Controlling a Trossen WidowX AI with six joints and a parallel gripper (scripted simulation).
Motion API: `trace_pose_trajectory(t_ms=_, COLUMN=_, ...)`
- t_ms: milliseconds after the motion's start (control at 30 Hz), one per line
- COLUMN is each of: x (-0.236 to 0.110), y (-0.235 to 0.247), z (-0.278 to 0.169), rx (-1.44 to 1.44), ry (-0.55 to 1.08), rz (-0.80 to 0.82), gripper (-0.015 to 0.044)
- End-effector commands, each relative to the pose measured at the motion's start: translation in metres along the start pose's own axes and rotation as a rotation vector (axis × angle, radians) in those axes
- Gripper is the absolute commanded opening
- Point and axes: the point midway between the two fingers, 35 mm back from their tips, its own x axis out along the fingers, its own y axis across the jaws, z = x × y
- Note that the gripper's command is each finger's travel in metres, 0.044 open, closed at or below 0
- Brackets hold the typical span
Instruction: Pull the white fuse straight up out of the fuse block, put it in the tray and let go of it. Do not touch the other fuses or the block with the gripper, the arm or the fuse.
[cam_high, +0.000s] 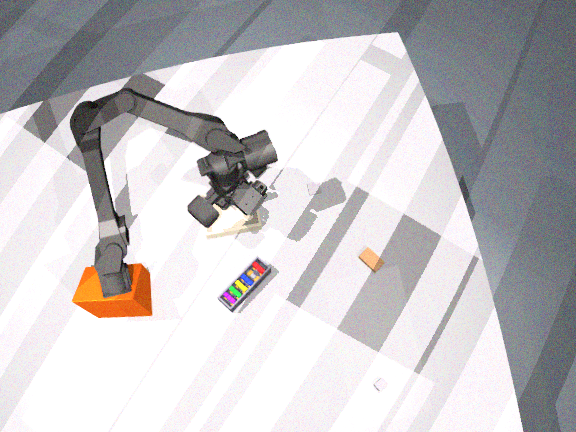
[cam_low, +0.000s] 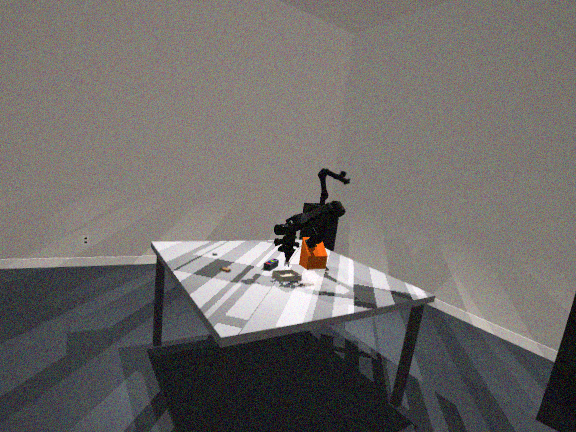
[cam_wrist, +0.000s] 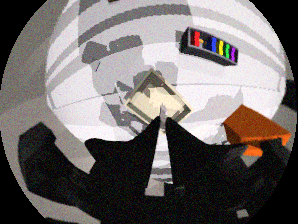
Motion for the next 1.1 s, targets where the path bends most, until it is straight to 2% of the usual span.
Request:
trace_pose_trajectory(t_ms=0, x=-0.001, y=0.001, z=-0.010, rx=0.009, ry=0.000, rz=0.003, gripper=0.0000)
trace_pose_trajectory(t_ms=1067, x=0.038, y=0.001, z=-0.010, rx=0.009, ry=0.001, rz=0.004, gripper=0.0000)
